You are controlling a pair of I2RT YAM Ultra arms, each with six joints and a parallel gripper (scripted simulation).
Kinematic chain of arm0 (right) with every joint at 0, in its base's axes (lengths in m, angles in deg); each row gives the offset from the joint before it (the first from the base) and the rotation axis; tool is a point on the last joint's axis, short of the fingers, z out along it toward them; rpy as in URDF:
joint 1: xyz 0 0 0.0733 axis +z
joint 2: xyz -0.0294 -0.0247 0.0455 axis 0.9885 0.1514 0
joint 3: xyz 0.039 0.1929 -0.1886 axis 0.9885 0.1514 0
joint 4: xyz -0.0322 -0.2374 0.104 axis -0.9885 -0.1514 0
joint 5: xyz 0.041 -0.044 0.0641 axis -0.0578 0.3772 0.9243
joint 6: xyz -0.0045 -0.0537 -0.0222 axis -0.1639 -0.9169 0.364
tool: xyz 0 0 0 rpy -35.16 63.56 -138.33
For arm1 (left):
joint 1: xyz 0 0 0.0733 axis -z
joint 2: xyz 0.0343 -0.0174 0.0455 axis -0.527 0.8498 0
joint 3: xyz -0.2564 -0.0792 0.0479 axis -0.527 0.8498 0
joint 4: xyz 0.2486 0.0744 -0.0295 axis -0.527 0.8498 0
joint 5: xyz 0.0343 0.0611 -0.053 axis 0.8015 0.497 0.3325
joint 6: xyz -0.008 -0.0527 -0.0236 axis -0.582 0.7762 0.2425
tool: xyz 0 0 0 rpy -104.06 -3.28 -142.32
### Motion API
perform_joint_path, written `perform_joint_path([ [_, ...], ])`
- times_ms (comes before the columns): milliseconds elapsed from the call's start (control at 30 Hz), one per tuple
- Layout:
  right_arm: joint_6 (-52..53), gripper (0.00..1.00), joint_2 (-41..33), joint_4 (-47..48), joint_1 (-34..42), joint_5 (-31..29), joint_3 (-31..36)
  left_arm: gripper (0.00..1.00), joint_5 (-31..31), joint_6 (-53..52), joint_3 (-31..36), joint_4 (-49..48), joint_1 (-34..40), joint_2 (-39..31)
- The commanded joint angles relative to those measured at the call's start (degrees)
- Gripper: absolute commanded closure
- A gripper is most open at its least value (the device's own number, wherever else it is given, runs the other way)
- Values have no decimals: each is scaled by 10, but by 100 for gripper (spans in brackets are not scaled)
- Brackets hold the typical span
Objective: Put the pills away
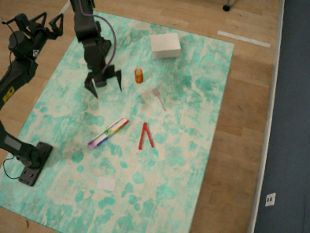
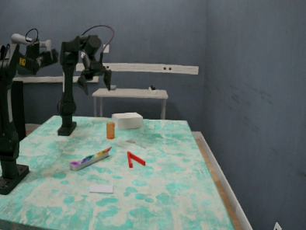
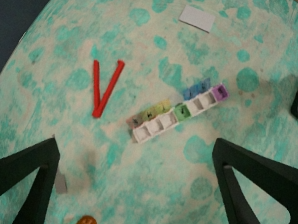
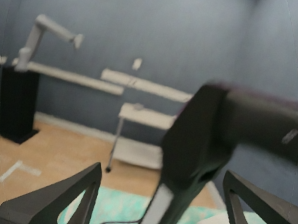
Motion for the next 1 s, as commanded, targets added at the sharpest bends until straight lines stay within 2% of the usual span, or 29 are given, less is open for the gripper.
perform_joint_path([
  [0,-11,0,24,-10,4,-5,-3,0,-7,11,30,52,-12,-57],
  [533,-14,0,54,-8,15,-2,12,0,-17,25,173,159,-35,-332],
  [967,-15,0,54,-8,17,-2,13,0,-15,38,261,219,-41,-555],
])
